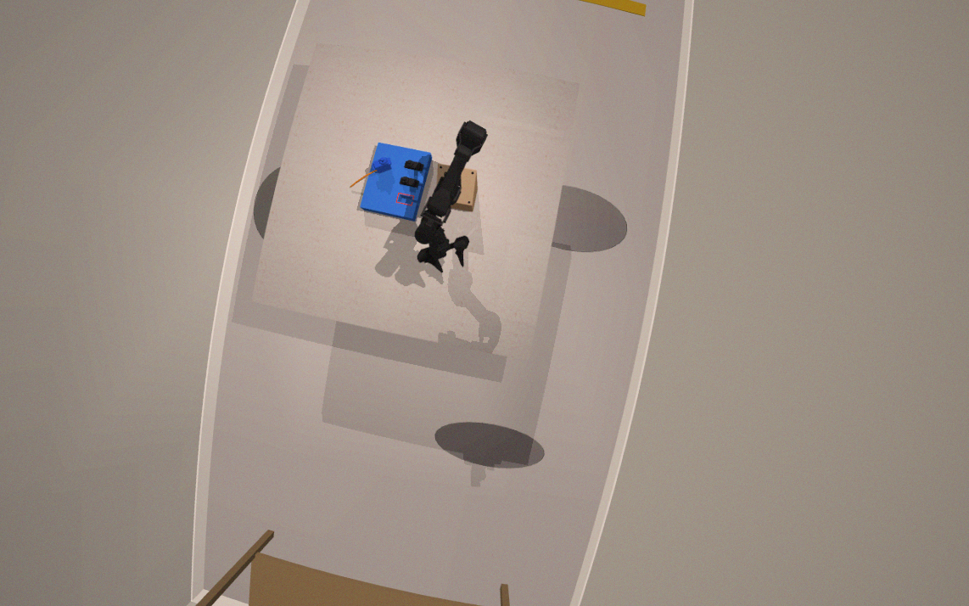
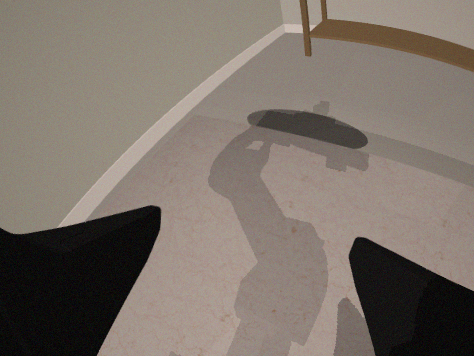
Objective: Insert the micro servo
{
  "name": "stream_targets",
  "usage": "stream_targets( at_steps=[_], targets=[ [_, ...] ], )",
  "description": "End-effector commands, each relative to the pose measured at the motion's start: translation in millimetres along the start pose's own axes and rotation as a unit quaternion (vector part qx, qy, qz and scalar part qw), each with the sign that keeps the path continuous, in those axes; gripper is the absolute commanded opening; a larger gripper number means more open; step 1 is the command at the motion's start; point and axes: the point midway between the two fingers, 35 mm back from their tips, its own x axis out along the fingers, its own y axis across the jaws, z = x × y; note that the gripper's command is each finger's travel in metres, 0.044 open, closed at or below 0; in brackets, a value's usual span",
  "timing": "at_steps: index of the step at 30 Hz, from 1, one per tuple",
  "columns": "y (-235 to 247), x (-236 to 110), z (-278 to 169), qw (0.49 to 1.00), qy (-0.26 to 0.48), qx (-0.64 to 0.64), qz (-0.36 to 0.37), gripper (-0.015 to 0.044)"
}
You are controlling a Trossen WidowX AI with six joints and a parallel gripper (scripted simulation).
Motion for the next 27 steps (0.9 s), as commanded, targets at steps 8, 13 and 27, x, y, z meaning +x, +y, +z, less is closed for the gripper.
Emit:
stream_targets(
  at_steps=[8,13,27],
  targets=[
    [-14,3,-2,0.999,0.017,0.041,-0.027,0.0440],
    [-27,4,-5,0.996,0.029,0.069,-0.052,0.0440],
    [-66,4,-14,0.975,0.059,0.172,-0.129,0.0440]
  ],
)
